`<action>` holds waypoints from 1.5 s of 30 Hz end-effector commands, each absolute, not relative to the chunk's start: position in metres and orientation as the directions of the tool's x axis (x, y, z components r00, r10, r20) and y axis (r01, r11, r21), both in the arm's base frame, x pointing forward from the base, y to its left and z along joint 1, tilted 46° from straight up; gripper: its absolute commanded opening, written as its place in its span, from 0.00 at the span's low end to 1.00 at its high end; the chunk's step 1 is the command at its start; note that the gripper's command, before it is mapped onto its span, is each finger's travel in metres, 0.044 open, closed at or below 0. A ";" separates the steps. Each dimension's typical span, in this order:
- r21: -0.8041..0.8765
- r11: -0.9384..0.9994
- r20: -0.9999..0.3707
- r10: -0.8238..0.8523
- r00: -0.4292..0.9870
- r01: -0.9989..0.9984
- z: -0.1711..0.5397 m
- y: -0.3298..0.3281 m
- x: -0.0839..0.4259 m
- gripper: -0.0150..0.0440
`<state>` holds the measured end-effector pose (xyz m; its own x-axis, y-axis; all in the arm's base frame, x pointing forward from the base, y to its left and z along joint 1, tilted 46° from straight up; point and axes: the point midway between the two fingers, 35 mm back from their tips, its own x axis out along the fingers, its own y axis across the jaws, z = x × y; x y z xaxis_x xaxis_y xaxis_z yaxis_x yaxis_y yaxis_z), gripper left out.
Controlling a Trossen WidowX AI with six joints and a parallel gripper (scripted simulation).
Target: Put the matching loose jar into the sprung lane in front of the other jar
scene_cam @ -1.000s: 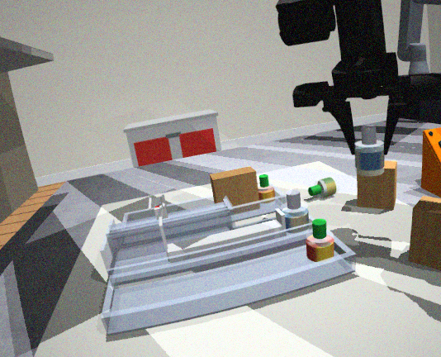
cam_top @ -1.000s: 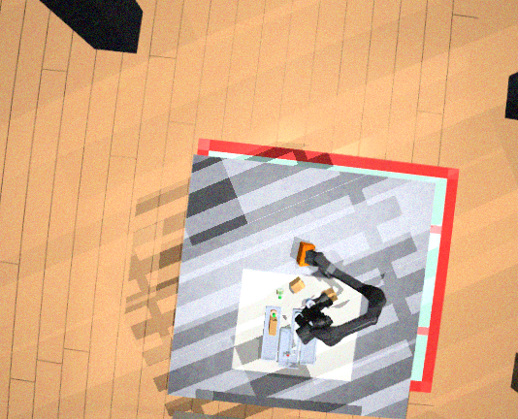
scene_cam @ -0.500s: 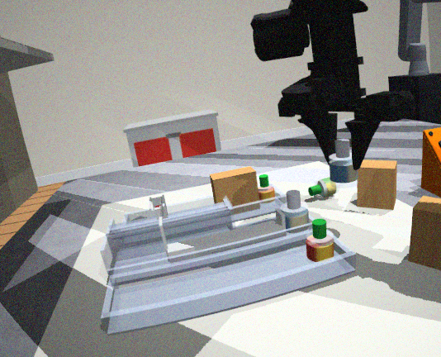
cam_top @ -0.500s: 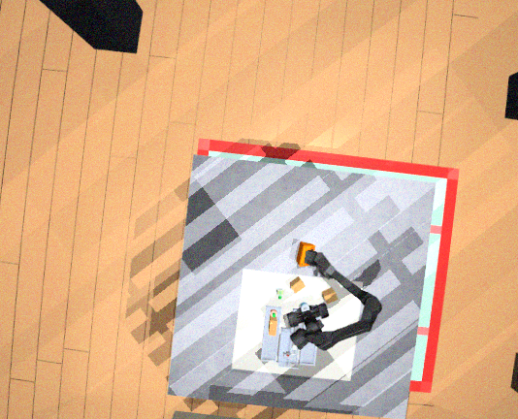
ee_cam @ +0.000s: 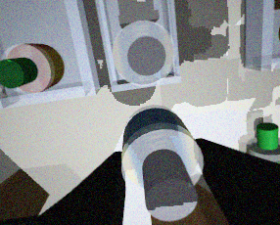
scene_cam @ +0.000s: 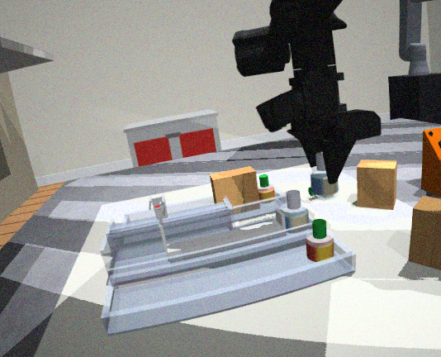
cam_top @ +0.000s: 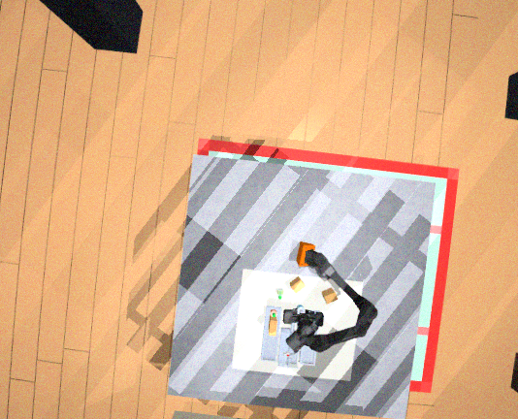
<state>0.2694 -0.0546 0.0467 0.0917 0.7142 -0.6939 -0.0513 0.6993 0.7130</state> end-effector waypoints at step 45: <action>0.713 0.700 -0.694 0.713 0.104 -0.036 0.032 -0.039 0.288 0.25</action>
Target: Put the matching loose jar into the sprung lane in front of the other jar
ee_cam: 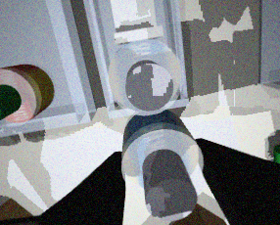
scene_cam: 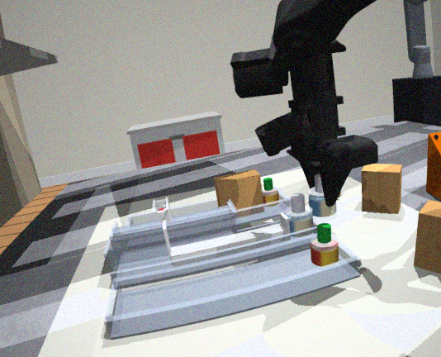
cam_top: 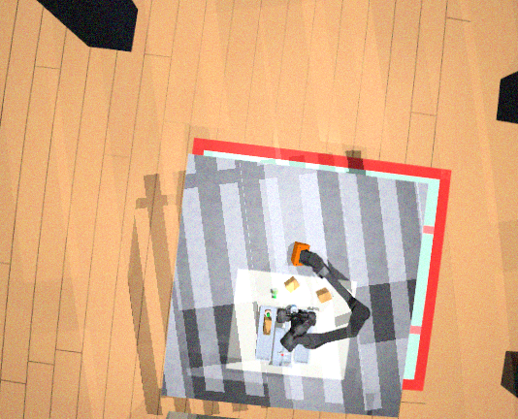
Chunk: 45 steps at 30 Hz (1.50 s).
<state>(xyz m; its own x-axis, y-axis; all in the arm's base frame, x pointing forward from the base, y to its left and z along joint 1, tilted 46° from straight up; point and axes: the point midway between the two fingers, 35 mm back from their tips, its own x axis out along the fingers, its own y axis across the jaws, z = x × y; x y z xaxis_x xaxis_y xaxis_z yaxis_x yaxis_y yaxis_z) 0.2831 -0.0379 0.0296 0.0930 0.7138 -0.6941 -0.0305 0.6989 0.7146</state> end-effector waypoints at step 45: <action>0.713 0.700 -0.694 0.712 0.105 -0.037 0.034 -0.040 0.306 0.25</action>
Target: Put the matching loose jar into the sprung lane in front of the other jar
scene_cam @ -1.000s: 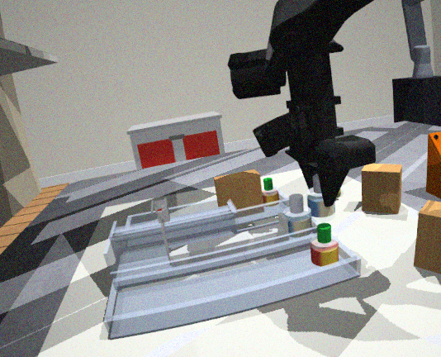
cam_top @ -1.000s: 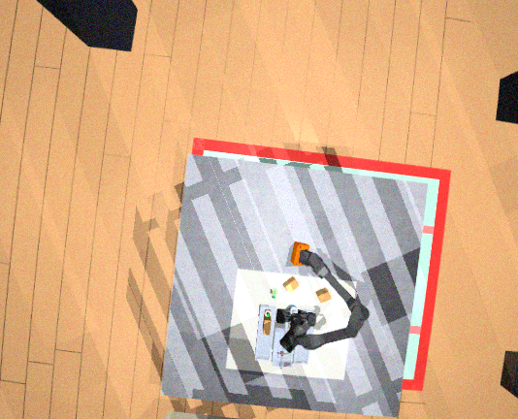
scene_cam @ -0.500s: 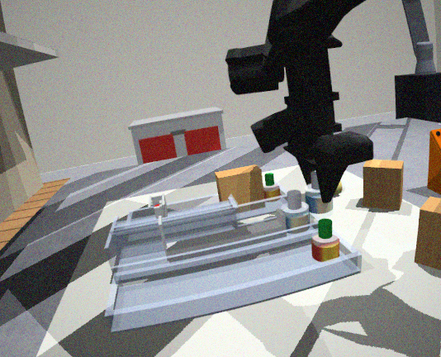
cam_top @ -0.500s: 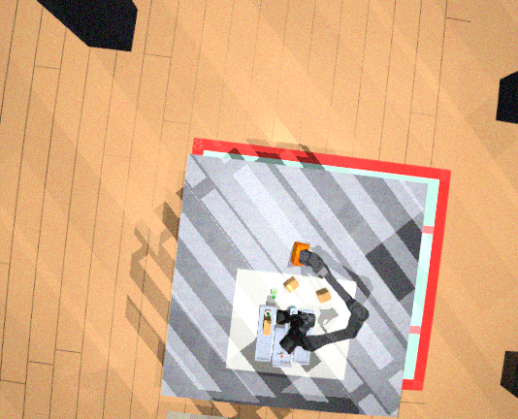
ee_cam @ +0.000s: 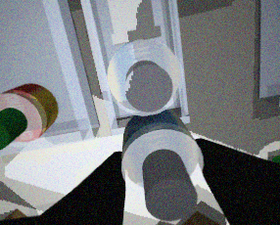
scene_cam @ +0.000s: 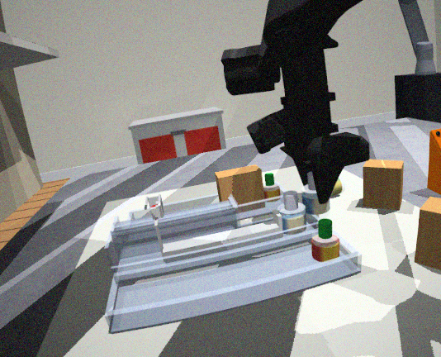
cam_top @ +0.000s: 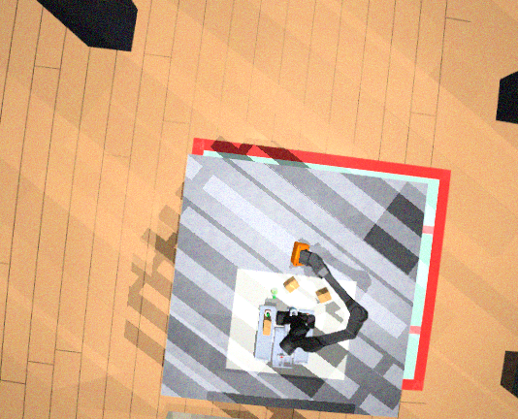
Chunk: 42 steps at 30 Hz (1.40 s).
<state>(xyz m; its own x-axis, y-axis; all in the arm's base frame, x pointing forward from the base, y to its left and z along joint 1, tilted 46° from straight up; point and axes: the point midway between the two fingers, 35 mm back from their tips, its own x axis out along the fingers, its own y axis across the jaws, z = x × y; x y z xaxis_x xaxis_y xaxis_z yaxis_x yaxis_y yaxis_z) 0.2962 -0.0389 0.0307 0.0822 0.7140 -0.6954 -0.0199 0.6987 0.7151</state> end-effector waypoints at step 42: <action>0.713 0.700 -0.694 0.713 0.105 -0.038 0.039 -0.041 0.321 0.25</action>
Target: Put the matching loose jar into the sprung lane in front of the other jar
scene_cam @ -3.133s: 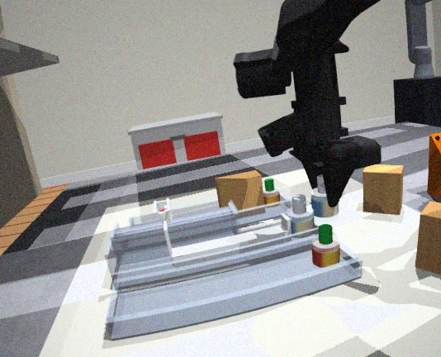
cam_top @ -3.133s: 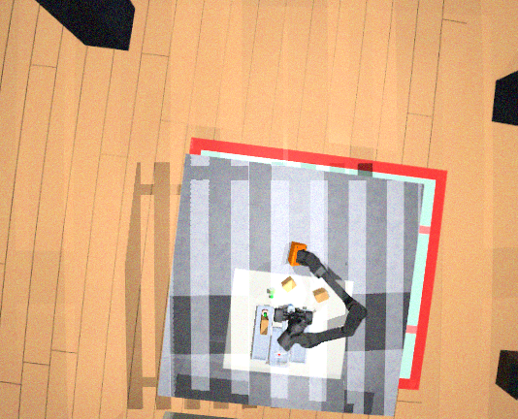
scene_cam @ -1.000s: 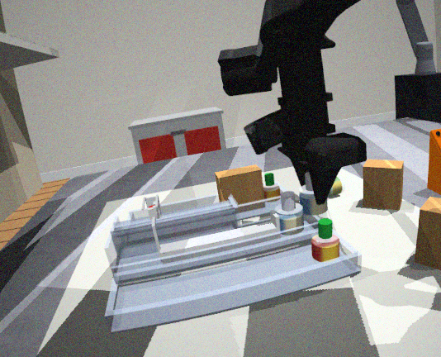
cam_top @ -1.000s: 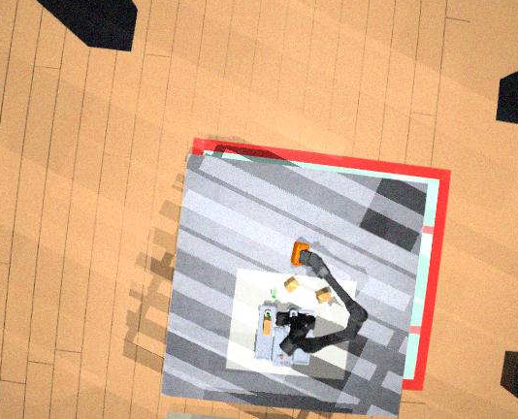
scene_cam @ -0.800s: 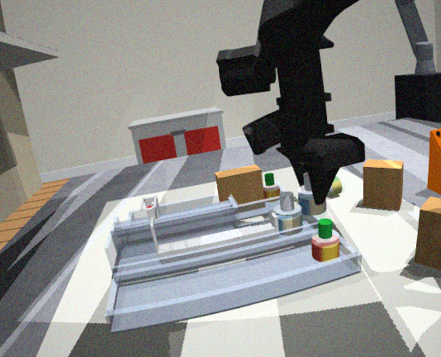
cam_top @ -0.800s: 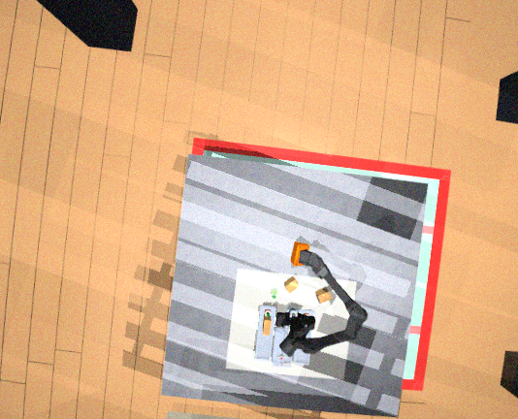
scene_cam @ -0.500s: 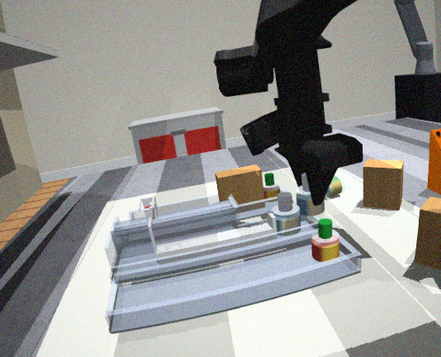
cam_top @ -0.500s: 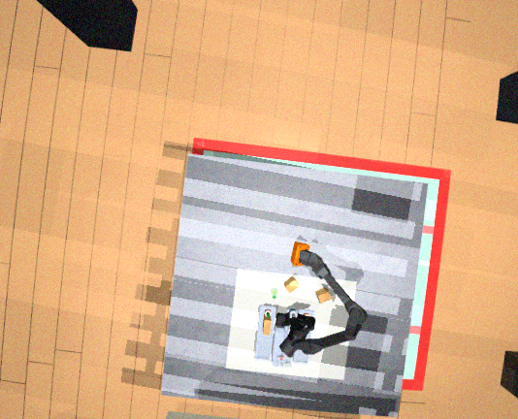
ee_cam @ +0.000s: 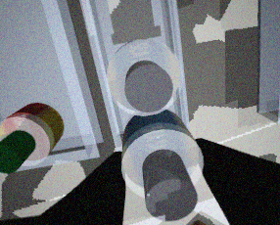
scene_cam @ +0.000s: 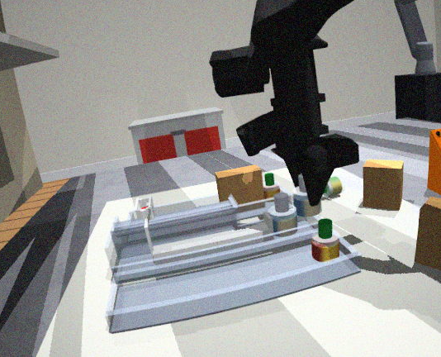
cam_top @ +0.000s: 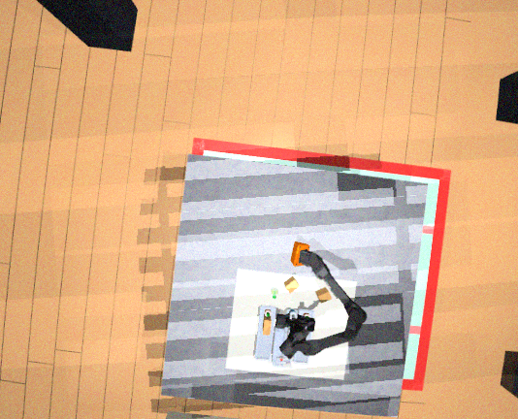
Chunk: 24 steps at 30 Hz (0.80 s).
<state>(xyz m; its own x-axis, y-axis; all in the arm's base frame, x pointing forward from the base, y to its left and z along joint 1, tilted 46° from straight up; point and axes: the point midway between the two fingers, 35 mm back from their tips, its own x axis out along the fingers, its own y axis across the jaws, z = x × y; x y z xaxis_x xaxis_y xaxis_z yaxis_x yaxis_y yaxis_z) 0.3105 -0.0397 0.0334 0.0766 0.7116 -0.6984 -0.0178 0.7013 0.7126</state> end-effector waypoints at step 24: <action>0.713 0.700 -0.693 0.713 0.106 -0.038 0.043 -0.043 0.329 0.25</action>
<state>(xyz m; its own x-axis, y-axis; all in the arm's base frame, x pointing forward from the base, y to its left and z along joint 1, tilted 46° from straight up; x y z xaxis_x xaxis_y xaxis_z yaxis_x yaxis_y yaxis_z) 0.3180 -0.0403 0.0365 0.0728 0.7123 -0.6981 -0.0176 0.7008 0.7132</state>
